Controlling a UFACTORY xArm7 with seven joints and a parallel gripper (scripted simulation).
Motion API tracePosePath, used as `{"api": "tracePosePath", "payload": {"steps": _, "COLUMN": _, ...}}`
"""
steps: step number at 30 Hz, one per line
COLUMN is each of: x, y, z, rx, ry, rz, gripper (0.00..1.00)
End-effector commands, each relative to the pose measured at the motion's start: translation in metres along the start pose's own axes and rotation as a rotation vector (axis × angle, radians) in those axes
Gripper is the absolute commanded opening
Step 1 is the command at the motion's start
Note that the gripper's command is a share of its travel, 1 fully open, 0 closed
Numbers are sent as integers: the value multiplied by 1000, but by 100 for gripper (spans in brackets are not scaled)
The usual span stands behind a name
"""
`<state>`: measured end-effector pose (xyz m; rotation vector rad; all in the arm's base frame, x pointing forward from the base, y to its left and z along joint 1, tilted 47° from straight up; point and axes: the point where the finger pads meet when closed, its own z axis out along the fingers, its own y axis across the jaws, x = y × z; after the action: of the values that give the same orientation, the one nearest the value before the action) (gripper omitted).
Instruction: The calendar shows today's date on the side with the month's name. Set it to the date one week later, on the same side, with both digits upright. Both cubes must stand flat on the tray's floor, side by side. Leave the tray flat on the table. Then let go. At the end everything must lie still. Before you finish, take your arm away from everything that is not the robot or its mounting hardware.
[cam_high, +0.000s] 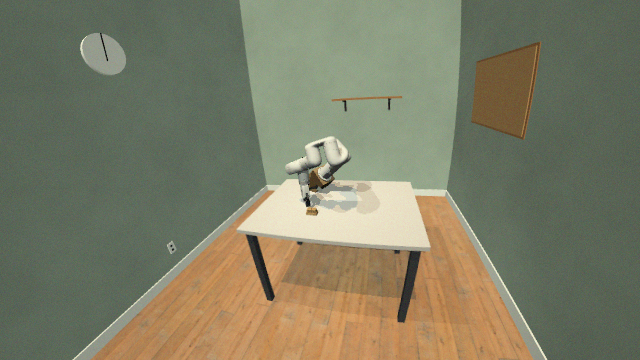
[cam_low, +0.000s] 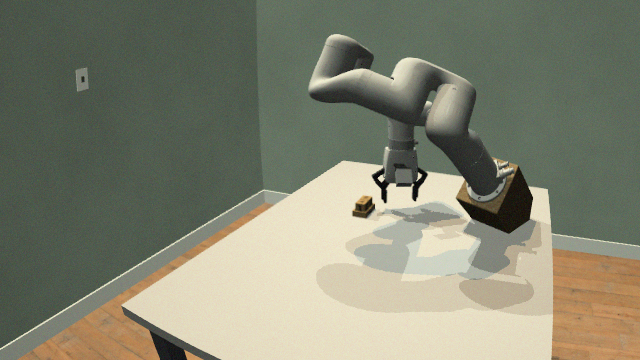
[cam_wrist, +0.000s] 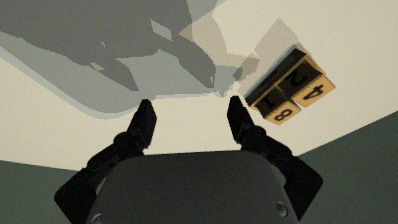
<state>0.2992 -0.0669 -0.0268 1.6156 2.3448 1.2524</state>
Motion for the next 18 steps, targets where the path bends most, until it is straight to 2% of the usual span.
{"api": "tracePosePath", "payload": {"steps": 1, "x": -1, "y": 0, "z": -3, "rx": 0, "ry": -3, "rz": 0, "gripper": 100}}
{"api": "tracePosePath", "payload": {"steps": 12, "x": -1, "y": 0, "z": -29, "rx": 0, "ry": -3, "rz": 0, "gripper": 100}}
{"api": "tracePosePath", "payload": {"steps": 18, "x": -1, "y": 0, "z": -32, "rx": 0, "ry": -3, "rz": -7, "gripper": 100}}
